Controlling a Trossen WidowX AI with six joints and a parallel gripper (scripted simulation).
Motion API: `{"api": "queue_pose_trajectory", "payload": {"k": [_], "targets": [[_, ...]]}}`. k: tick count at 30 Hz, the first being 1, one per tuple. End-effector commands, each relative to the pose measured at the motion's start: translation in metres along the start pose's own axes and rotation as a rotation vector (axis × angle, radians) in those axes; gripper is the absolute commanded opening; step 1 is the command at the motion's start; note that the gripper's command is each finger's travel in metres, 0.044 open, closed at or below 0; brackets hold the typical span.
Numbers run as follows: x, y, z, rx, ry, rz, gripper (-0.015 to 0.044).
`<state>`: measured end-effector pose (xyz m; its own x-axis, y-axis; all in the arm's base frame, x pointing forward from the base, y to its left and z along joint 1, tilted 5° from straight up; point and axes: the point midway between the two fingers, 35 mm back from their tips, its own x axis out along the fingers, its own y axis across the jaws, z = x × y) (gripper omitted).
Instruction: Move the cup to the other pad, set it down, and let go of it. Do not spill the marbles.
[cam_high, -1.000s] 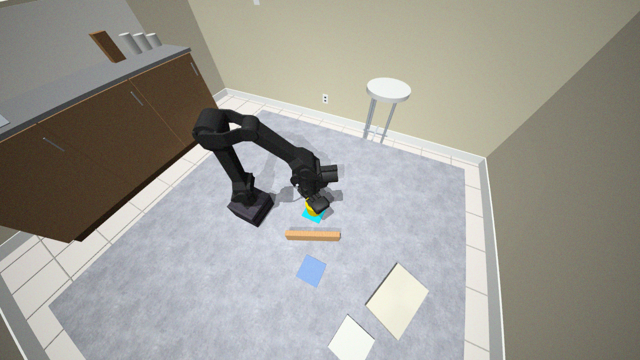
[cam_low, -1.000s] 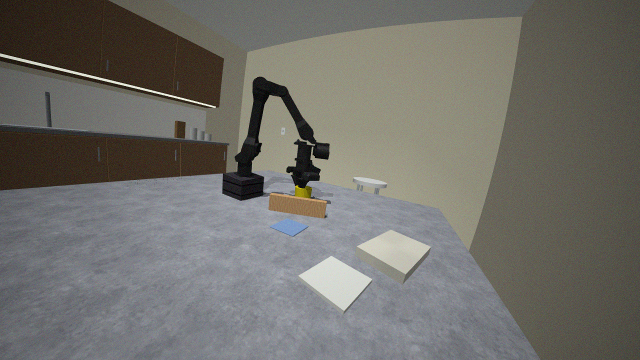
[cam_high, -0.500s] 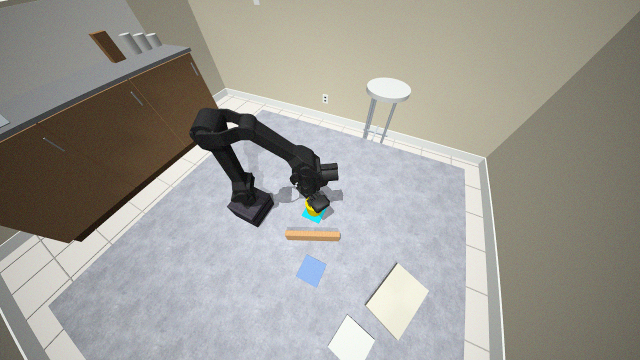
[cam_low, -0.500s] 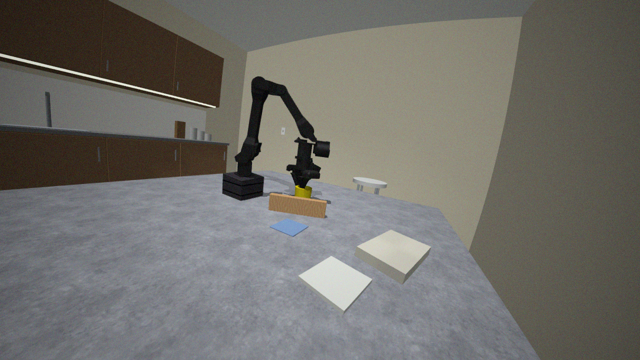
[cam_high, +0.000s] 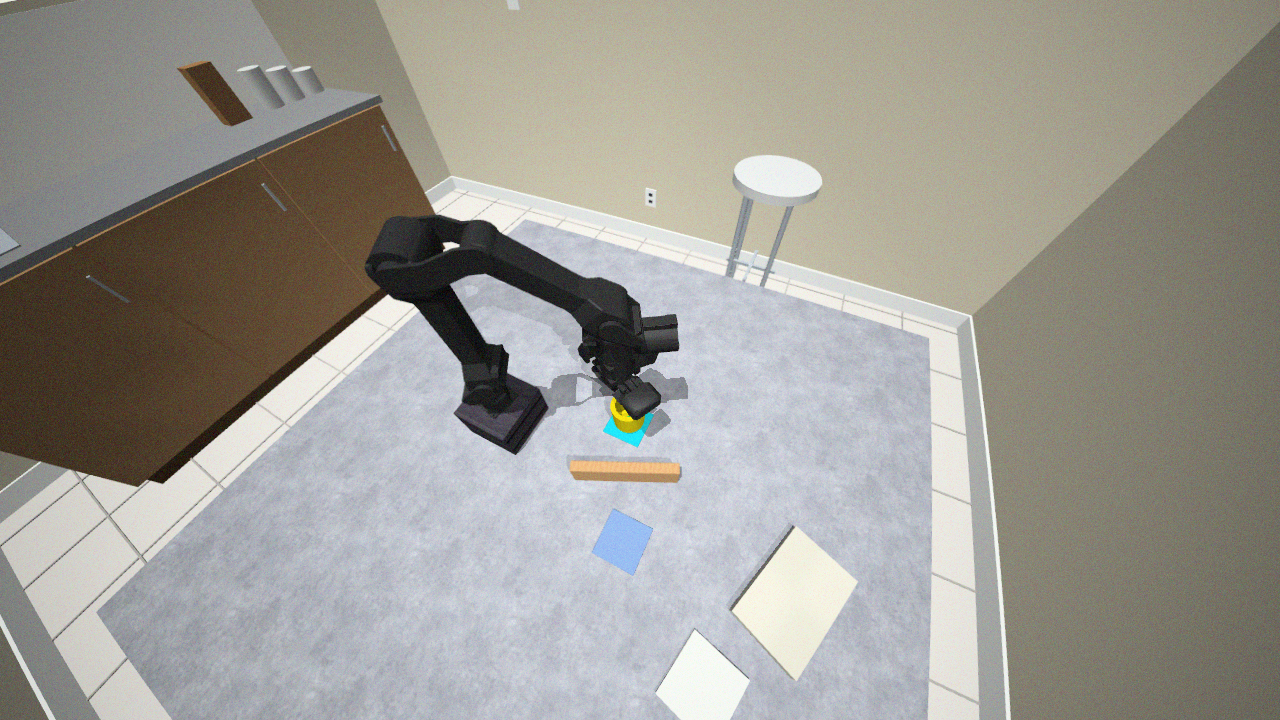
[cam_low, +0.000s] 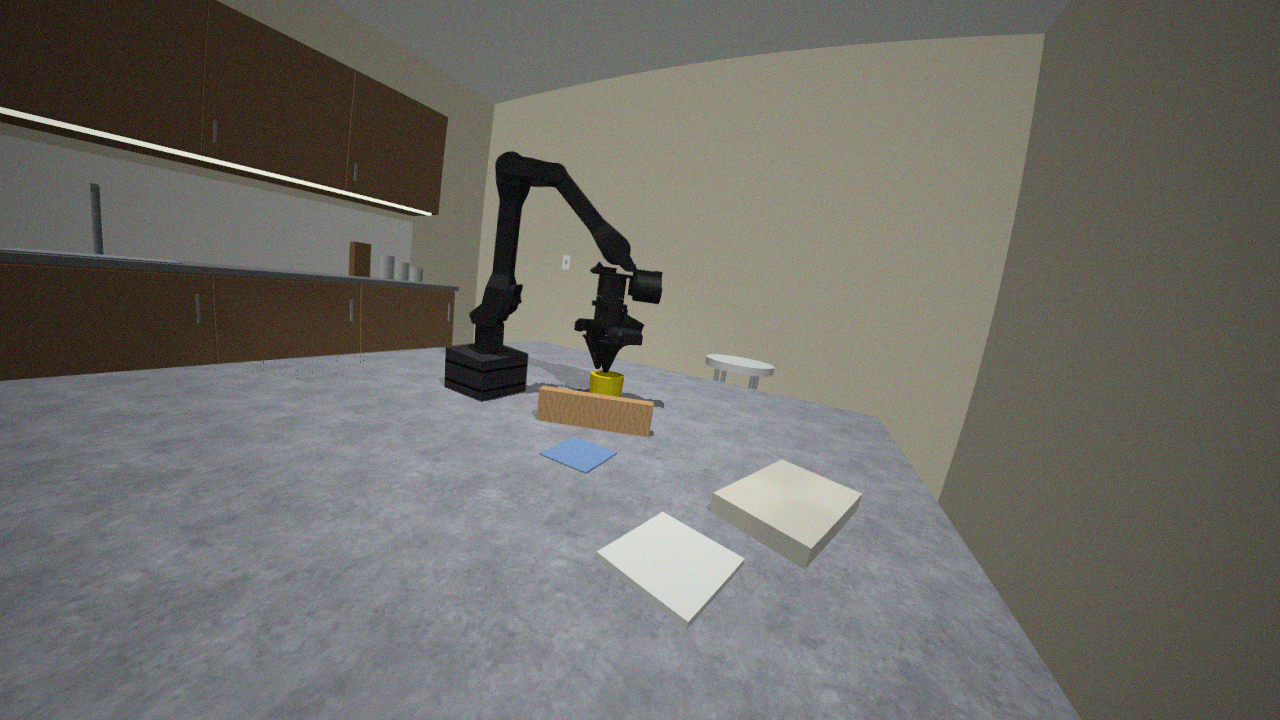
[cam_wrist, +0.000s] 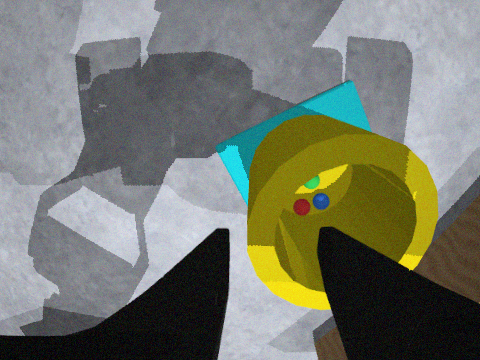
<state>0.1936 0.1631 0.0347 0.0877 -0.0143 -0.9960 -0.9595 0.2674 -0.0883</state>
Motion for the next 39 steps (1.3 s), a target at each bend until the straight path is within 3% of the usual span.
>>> {"api": "queue_pose_trajectory", "payload": {"k": [1, 9, 20, 39], "targets": [[-0.007, -0.001, 0.0, 0.005, 0.0, -0.003, 0.0147], [-0.019, 0.001, 0.0, 0.005, 0.001, -0.003, 0.0147], [-0.018, 0.001, 0.001, 0.0, 0.0, 0.0, 0.0435], [-0.079, 0.001, 0.004, 0.005, 0.0, -0.003, 0.044]]}}
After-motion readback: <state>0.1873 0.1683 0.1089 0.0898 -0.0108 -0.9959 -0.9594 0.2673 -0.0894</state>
